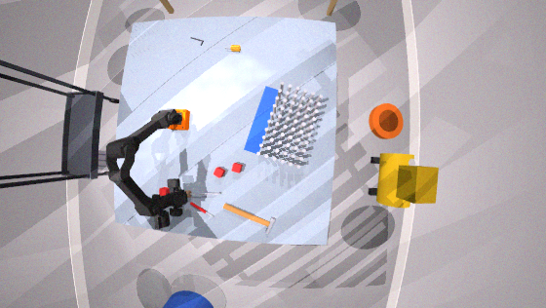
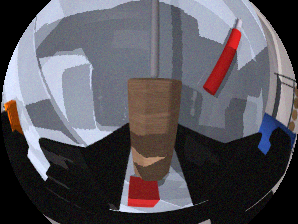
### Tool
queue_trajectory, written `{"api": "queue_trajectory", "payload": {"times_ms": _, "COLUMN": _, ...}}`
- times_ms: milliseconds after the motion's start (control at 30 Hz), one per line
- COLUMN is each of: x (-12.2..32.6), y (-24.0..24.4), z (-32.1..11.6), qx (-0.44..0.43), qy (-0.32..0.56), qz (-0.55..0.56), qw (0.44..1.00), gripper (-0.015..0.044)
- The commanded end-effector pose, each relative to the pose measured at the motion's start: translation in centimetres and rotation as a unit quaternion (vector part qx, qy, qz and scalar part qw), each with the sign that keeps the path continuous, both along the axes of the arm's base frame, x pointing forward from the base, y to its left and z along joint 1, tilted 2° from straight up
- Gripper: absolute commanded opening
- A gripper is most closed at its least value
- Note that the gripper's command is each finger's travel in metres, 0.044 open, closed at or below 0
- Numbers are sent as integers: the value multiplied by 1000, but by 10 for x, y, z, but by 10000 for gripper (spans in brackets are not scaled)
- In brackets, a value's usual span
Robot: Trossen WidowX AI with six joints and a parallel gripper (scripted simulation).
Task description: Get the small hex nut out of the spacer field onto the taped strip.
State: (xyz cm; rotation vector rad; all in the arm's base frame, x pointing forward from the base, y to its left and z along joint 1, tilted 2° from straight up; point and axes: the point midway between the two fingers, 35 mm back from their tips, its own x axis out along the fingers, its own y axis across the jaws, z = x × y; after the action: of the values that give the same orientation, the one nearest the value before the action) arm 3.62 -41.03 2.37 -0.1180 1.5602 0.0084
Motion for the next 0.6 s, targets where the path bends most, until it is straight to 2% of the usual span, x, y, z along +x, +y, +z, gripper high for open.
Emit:
{"api": "queue_trajectory", "payload": {"times_ms": 0, "x": 0, "y": 1, "z": -1, "qx": 1, "qy": 2, "qz": 0, "qw": 1000, "gripper": 148}}
{"api": "queue_trajectory", "payload": {"times_ms": 200, "x": 0, "y": 1, "z": 33, "qx": 0, "qy": 1, "qz": 0, "qw": 1000, "gripper": 0}}
{"api": "queue_trajectory", "payload": {"times_ms": 333, "x": 0, "y": 4, "z": 59, "qx": 0, "qy": 0, "qz": 0, "qw": 1000, "gripper": 0}}
{"api": "queue_trajectory", "payload": {"times_ms": 567, "x": 0, "y": 4, "z": 60, "qx": 0, "qy": -3, "qz": -44, "qw": 999, "gripper": 0}}
